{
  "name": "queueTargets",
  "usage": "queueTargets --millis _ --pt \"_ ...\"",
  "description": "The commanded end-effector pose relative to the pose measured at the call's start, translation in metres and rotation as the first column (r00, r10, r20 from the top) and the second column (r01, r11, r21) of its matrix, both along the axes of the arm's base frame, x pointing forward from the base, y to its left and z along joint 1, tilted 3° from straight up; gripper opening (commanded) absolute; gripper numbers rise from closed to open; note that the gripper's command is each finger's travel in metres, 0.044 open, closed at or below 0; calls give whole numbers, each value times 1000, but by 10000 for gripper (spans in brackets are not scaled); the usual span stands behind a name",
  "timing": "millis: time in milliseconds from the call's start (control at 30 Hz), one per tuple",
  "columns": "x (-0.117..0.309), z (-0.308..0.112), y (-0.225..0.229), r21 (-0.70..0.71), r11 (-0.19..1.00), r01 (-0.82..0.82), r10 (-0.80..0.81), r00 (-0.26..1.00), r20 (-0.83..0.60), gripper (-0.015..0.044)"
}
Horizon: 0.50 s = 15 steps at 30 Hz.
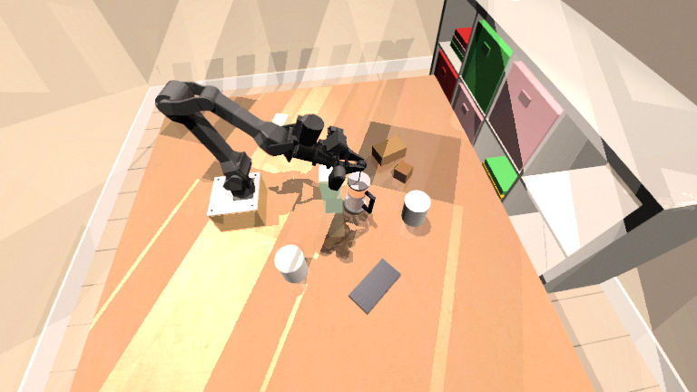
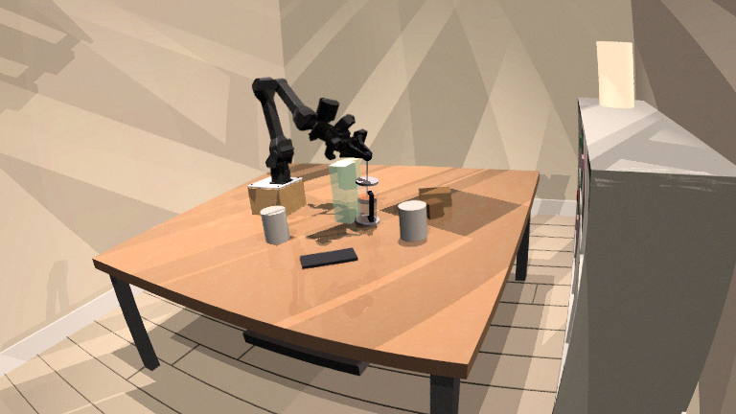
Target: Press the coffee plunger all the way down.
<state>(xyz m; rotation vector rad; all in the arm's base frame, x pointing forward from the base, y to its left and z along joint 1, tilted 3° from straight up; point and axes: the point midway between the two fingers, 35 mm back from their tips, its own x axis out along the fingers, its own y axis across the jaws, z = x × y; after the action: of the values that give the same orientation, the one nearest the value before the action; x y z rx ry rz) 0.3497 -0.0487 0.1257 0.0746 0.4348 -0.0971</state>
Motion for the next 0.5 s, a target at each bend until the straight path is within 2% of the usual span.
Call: queueTargets --millis 0,467 --pt "-6 -27 1 15 1000 6 -5 998 -64 121" --pt "3 -47 3 16 1000 6 -5 998 -63 121"
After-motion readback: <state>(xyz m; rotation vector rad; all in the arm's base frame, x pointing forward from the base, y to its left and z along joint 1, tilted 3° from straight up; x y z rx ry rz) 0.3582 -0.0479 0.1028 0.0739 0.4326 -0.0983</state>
